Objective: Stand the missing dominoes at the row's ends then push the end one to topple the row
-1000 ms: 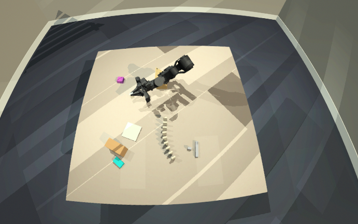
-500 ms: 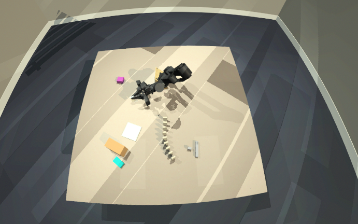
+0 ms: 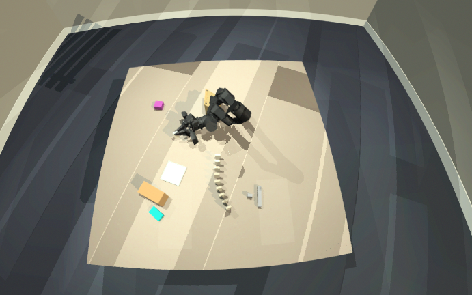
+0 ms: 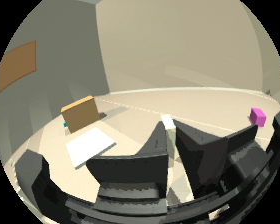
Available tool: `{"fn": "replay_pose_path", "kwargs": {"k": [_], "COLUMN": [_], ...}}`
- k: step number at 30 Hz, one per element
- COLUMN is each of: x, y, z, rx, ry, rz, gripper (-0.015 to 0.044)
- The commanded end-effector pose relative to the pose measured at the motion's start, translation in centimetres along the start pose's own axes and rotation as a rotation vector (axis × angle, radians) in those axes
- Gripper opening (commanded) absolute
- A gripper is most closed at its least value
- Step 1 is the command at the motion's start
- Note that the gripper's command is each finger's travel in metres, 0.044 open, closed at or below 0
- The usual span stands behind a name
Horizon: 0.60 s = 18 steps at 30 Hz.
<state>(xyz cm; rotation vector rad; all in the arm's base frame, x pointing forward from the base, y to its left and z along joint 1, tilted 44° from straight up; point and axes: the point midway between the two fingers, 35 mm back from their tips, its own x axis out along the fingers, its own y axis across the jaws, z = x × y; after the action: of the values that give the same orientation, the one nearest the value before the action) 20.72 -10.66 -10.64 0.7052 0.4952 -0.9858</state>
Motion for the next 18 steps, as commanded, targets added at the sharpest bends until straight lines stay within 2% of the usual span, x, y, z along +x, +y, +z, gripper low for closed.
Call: {"fn": "replay_pose_path", "kwargs": {"k": [1, 11, 18], "x": [0.2, 0.1, 0.1], "y": [0.1, -0.5, -0.6], "z": [-0.8, -3.3, -3.5], "rx": [0.007, 0.004, 0.003], "ry": [-0.013, -0.039, -0.041], "rz": [-0.003, -0.011, -0.011], "gripper": [0.0021, 0.0021, 0.0021]}}
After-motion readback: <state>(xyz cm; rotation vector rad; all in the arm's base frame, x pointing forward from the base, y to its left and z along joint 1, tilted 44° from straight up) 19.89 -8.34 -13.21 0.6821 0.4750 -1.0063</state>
